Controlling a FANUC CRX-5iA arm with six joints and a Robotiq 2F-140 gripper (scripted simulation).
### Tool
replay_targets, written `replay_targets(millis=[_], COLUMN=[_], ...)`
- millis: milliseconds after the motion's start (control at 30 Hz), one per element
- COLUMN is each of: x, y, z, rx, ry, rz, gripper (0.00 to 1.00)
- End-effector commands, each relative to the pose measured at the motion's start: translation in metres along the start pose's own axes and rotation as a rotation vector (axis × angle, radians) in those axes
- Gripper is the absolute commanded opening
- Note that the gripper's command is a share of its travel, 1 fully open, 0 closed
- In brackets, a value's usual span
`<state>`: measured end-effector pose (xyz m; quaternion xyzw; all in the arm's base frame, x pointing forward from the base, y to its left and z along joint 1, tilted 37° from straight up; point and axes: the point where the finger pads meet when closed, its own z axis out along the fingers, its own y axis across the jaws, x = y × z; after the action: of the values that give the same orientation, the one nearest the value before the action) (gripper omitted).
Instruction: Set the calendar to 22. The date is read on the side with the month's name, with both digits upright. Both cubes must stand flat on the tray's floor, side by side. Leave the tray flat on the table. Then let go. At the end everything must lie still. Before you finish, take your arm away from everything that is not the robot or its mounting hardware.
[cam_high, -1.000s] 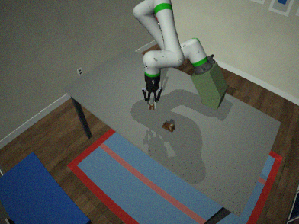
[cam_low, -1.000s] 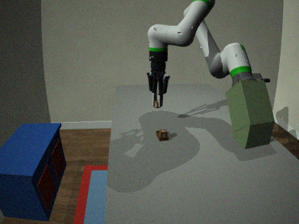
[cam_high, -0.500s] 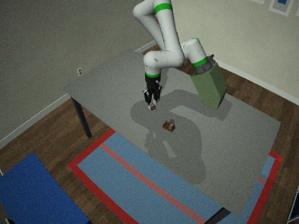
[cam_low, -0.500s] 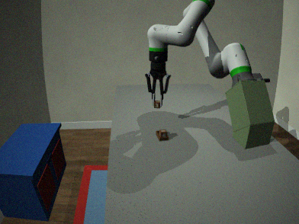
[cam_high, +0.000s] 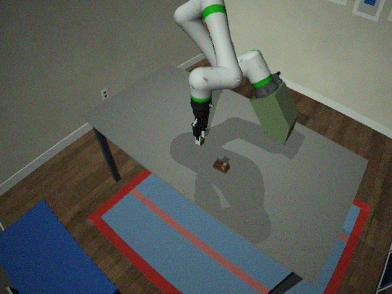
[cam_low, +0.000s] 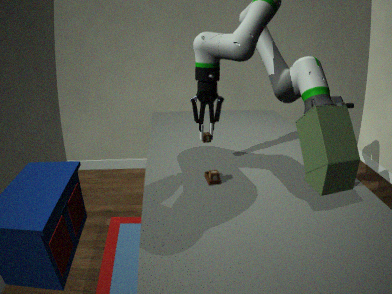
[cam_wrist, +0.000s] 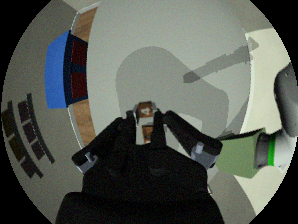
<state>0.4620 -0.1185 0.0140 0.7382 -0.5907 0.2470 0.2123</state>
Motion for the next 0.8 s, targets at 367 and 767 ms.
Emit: replay_targets(millis=[367, 767], x=[-0.0046, -0.0077], y=[-0.0019, -0.0029], z=[-0.0003, -0.0004], rx=[-0.005, -0.003], ry=[-0.014, -0.015], rz=[-0.5, -0.828], gripper=[0.17, 0.17])
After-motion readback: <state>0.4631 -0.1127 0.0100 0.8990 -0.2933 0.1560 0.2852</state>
